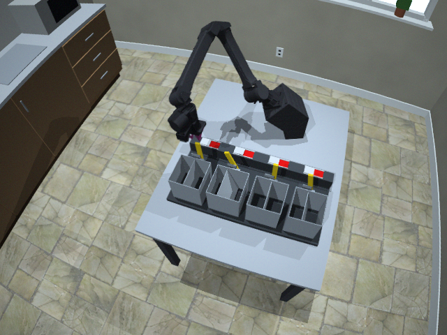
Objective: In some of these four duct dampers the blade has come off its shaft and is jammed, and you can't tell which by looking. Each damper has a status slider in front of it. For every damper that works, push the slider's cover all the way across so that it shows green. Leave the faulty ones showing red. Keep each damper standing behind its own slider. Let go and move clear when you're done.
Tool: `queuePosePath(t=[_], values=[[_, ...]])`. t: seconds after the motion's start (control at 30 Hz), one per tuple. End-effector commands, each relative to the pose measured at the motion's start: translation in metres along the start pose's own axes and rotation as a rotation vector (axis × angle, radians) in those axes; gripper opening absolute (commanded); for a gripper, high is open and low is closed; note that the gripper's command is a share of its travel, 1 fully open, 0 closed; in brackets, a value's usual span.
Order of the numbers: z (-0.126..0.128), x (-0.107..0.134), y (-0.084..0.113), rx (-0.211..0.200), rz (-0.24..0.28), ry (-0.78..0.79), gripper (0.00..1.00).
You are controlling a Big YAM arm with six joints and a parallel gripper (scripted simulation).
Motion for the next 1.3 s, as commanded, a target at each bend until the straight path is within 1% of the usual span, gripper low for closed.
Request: queuePosePath(t=[0.0, 0.4, 0.8, 0.87, 1.27], values=[[0.0, -0.001, -0.007, 0.0, 0.008, 0.006, 0.36], [0.001, -0.001, -0.018, -0.001, 0.011, 0.008, 0.36], [0.001, 0.0, -0.041, -0.001, 0.011, 0.008, 0.36], [0.001, 0.0, -0.041, -0.001, 0.011, 0.008, 0.36], [0.001, 0.0, -0.065, -0.001, 0.011, 0.009, 0.36]])
Point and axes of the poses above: the point where the finger pads meet when closed, its own y axis back along the fingers, its own z axis across the jaws, x = y × z, the point moved 1 cm from there along y, back along the fingers, and after that the axes turned 3 degrees about -y, right-handed, at the moved point
